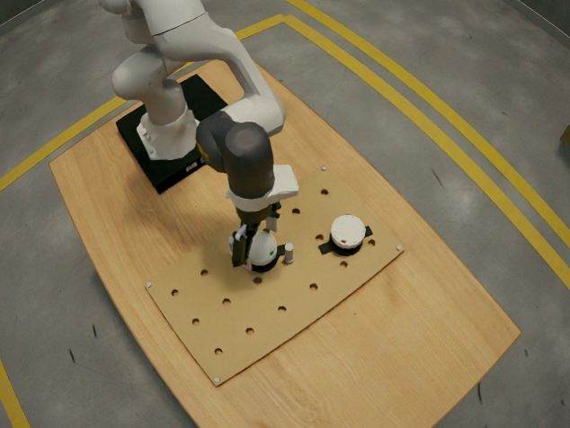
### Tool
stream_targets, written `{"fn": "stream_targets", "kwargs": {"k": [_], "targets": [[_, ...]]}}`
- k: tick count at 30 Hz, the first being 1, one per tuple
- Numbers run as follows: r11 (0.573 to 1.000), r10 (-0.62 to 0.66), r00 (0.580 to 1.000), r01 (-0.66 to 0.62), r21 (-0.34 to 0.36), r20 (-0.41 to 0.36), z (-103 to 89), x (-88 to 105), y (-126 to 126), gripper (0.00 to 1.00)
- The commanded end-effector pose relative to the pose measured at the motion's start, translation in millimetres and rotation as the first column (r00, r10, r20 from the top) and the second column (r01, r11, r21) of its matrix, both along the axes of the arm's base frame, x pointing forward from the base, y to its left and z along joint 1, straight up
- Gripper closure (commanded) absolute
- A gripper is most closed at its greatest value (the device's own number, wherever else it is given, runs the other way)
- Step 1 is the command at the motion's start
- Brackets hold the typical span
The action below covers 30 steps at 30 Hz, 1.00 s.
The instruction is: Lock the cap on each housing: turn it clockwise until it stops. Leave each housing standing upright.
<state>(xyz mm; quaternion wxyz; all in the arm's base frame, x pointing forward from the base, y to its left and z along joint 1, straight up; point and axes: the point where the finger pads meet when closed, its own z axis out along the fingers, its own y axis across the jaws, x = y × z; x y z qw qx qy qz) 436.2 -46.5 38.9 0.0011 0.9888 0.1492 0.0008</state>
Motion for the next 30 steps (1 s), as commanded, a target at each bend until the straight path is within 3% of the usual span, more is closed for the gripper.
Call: {"fn": "stream_targets", "kwargs": {"k": [1, 18, 19, 30], "targets": [[1.0, 0.004, 1.0, -0.004, 0.002, -0.002, -1.4, -1.1, 1.3, 0.22], [1.0, 0.004, 1.0, -0.004, 0.002, -0.002, -1.4, -1.1, 1.3, 0.22], [1.0, 0.004, 1.0, -0.004, 0.002, -0.002, -1.4, -1.1, 1.3, 0.9], [1.0, 0.004, 1.0, -0.004, 0.002, -0.002, -1.4, -1.1, 1.3, 0.9]]}}
